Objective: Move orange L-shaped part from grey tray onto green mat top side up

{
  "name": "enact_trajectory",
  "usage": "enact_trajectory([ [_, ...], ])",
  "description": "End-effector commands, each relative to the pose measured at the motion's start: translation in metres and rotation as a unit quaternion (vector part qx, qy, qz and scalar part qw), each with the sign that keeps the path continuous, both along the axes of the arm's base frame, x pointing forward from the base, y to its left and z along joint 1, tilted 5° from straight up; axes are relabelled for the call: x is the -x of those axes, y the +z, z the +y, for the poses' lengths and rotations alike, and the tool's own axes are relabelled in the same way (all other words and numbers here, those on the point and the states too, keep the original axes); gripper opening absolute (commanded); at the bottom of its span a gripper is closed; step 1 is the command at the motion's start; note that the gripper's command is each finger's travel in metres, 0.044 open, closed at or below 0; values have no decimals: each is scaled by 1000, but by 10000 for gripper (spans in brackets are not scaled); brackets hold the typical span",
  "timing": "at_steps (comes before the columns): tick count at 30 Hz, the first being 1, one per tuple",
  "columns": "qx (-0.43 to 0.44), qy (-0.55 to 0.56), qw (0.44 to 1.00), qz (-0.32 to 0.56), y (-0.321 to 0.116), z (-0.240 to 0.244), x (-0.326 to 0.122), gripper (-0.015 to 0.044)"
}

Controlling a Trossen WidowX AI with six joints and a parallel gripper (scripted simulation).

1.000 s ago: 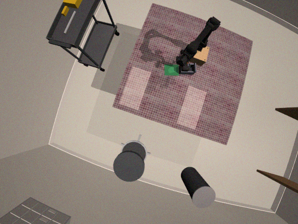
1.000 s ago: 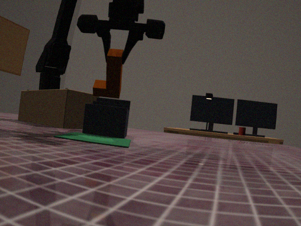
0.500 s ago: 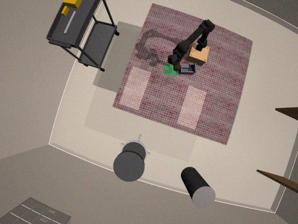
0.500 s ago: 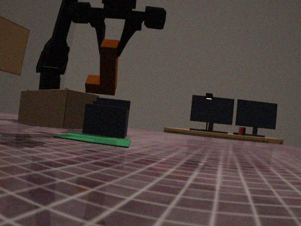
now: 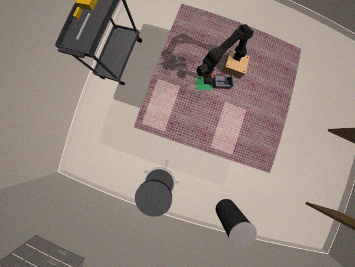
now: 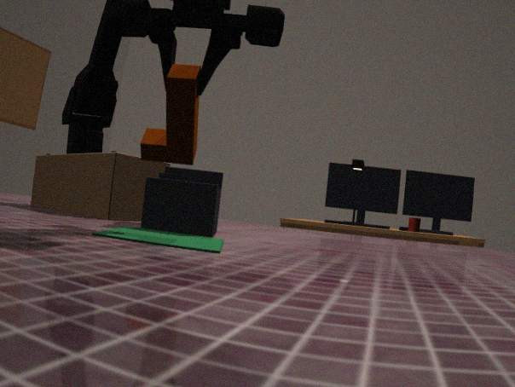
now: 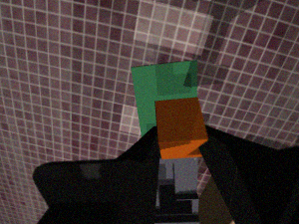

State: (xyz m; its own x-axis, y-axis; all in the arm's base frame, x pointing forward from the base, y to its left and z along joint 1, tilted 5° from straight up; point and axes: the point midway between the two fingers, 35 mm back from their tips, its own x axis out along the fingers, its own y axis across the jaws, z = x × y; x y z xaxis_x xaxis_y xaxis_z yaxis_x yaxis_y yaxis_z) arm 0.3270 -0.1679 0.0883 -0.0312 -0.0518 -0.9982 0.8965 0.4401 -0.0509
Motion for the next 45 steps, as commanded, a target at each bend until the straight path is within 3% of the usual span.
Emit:
enact_trajectory([
  [1, 2, 1, 1000, 2, -7, -1, 1, 0],
  [45, 2, 1, 1000, 2, -77, -5, 4, 0],
])
